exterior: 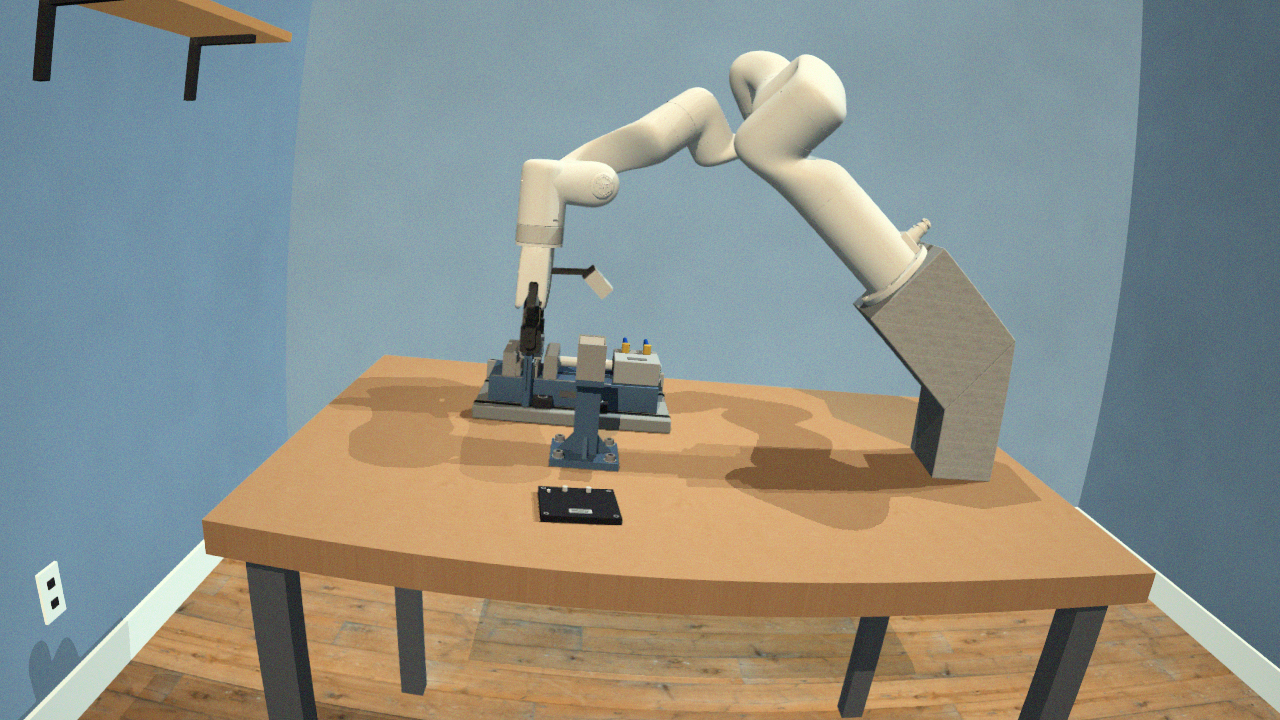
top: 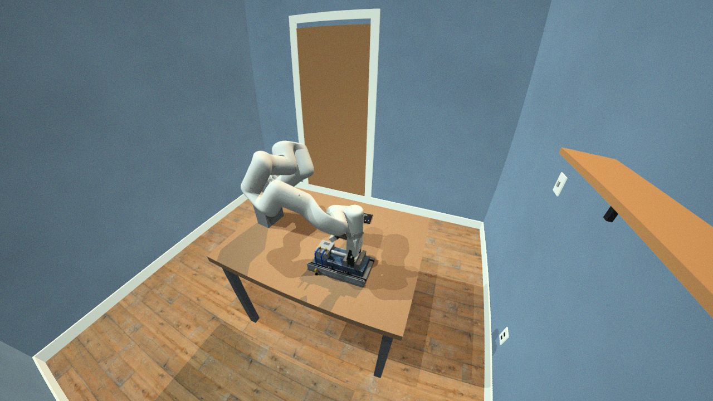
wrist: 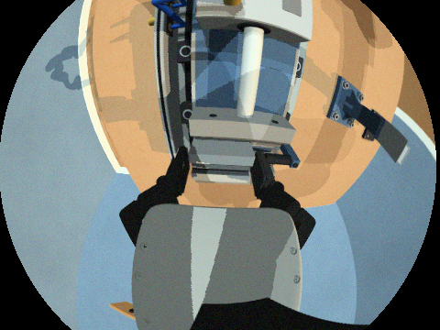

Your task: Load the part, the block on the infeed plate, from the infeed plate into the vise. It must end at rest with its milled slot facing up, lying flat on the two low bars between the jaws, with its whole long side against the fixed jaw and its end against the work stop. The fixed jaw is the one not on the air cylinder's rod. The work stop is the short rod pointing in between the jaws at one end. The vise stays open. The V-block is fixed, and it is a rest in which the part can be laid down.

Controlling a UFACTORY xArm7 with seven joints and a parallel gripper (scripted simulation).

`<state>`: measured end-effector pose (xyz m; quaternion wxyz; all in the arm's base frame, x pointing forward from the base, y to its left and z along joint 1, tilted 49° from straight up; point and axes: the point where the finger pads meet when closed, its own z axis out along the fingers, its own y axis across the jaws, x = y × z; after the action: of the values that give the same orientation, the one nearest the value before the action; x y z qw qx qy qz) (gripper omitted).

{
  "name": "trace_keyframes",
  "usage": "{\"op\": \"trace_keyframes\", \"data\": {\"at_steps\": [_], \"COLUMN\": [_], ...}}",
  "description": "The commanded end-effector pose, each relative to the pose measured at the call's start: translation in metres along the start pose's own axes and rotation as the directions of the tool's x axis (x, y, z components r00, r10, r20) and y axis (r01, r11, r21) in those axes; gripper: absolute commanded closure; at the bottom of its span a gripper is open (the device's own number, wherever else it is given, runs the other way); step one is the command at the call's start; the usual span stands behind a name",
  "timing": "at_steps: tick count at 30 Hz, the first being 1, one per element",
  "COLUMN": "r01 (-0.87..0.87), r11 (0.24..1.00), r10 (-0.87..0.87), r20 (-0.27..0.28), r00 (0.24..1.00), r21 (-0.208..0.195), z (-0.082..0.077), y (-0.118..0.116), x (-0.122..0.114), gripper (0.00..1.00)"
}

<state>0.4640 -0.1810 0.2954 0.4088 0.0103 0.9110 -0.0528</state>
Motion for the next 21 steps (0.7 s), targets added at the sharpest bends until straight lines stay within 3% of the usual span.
{"op": "trace_keyframes", "data": {"at_steps": [1, 21], "r01": [0.000, 0.000], "r11": [1.000, 1.000], "r10": [0.000, 0.000], "r20": [0.002, 0.002], "r00": [1.000, 1.000], "r21": [0.001, 0.001], "z": [-0.0009, -0.0039], "y": [-0.0003, -0.0003], "x": [-0.0010, -0.0010], "gripper": [0.19, 0.19]}}
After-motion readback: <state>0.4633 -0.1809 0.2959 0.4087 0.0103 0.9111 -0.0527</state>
